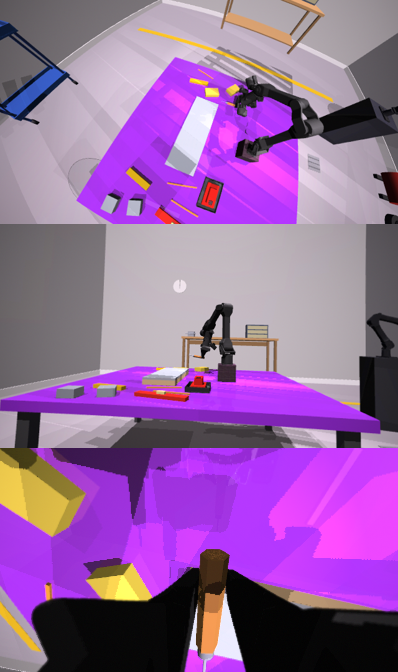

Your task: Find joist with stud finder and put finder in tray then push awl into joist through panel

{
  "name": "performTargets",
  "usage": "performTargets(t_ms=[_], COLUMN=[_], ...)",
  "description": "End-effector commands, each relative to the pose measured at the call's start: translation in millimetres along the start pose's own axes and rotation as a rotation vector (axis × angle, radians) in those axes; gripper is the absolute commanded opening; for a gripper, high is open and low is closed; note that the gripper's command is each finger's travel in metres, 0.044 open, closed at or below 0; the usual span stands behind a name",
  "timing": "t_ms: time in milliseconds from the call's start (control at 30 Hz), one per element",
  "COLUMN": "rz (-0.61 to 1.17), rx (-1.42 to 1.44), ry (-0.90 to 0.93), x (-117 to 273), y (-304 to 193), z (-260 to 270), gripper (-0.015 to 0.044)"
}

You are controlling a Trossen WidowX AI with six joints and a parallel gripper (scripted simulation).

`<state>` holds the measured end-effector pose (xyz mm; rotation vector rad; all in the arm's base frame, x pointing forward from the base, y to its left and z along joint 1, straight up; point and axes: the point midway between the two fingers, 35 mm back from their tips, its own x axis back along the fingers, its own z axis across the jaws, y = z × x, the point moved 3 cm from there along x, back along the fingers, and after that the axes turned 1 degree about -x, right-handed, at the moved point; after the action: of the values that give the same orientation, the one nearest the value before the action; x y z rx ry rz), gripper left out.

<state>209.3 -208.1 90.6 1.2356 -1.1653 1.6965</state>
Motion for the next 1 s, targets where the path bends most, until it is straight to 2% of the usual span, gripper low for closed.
performTargets(t_ms=[0,500,967], rz=[0.085,0.328,0.410], rx=[0.140,0.710,1.273], ry=[0.043,0.332,0.715], x=[-4,-1,18], y=[-6,-30,-46], z=[5,29,39], gripper=[0.0000,0.0000,0.0000])
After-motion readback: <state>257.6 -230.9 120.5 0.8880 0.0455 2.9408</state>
